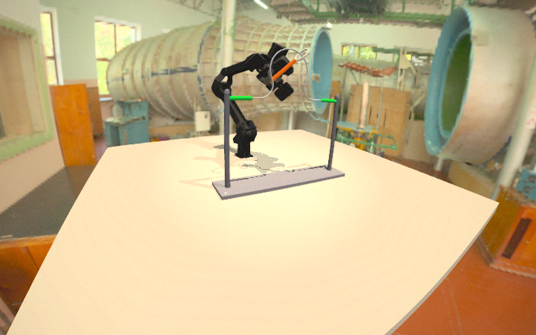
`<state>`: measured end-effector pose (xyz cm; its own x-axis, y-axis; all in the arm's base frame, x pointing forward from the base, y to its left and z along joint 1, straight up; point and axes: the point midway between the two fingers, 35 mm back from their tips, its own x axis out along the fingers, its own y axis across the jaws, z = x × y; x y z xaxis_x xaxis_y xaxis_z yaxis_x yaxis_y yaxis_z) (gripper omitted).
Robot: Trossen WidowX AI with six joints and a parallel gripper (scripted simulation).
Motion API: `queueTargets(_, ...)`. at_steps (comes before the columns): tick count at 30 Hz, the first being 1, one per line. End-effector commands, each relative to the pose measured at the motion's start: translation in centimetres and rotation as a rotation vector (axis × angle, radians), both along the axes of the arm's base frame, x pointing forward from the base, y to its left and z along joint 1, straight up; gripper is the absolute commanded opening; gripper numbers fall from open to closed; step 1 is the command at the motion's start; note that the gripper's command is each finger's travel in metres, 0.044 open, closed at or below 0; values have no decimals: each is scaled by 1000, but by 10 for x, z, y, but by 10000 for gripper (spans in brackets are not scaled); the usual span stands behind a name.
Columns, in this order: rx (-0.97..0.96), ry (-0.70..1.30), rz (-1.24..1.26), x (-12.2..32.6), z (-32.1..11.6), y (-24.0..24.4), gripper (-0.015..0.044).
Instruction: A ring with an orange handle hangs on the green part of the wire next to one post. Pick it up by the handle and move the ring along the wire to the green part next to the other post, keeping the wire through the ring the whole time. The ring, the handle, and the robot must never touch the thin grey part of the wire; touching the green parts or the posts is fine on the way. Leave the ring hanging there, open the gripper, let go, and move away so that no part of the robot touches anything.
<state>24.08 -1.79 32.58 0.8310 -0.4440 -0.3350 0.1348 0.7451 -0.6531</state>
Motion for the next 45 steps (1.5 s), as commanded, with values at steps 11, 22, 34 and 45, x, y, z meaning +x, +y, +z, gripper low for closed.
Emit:
queueTargets(11,-205,5,-3,-1,5,-8,-150)
queueTargets(22,-372,8,-3,-1,12,-13,-150)
queueTargets(34,-554,11,-4,-1,20,-17,-150)
queueTargets(45,-721,15,-5,-2,27,-19,-150)
